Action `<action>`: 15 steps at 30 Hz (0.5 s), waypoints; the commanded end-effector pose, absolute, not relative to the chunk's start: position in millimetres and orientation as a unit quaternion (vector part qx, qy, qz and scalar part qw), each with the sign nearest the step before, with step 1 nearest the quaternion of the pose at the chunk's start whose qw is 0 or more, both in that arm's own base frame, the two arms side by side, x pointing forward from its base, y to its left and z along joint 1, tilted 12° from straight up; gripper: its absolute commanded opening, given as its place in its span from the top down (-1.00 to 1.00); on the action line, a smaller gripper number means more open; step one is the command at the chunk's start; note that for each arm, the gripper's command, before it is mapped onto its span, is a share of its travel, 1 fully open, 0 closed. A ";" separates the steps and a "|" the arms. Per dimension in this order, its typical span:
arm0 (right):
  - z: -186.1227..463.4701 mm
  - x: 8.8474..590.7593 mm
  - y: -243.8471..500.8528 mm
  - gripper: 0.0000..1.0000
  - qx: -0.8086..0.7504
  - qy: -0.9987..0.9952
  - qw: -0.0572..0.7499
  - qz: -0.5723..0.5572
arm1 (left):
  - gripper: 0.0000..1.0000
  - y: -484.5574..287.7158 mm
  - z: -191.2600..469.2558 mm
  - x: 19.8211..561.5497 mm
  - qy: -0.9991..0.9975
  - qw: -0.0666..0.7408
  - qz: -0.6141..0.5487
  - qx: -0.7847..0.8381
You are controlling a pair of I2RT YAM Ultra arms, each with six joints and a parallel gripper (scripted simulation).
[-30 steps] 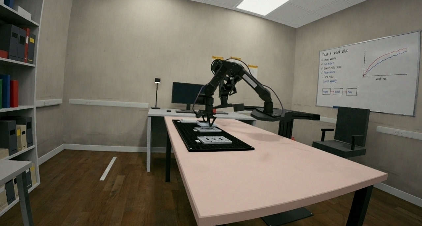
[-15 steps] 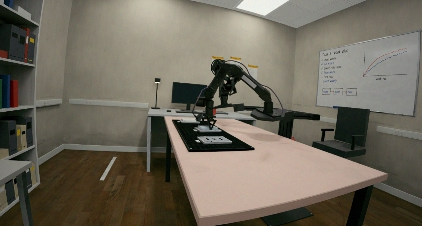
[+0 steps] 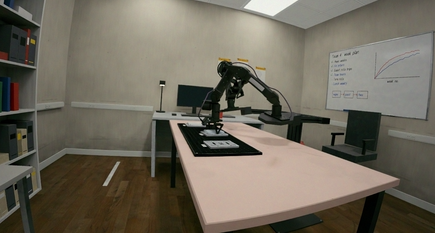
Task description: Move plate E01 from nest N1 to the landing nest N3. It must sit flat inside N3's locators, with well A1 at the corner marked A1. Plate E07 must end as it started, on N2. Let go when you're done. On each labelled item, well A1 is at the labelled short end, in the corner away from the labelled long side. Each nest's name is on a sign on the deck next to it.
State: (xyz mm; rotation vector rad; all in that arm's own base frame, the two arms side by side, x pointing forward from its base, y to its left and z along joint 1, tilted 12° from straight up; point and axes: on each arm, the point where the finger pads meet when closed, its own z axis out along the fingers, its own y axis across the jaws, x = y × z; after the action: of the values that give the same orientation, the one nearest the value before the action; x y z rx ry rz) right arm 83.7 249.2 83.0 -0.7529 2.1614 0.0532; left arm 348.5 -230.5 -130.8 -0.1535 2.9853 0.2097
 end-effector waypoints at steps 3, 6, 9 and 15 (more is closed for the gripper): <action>92.4 83.7 255.9 -1.00 -0.294 0.856 0.425 0.026 | -1.00 -235.3 -123.5 347.7 0.993 0.087 0.064 -0.046; 92.4 83.7 255.9 -1.00 -0.294 0.856 0.425 0.026 | -1.00 -233.2 -118.3 352.3 0.993 0.092 0.060 -0.046; 92.4 83.7 255.9 -1.00 -0.294 0.856 0.425 0.026 | -1.00 -231.0 -114.1 357.8 0.992 0.098 0.056 -0.049; 92.4 83.7 255.9 -1.00 -0.294 0.856 0.425 0.026 | -1.00 -235.6 -102.1 357.2 0.992 0.100 0.057 -0.047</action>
State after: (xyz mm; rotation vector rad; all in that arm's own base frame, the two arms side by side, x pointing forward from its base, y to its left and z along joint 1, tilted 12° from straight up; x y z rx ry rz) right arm 83.7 249.2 83.0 -0.7529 2.1614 0.0532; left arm 349.1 -226.8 -126.9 -0.1535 2.9761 0.1992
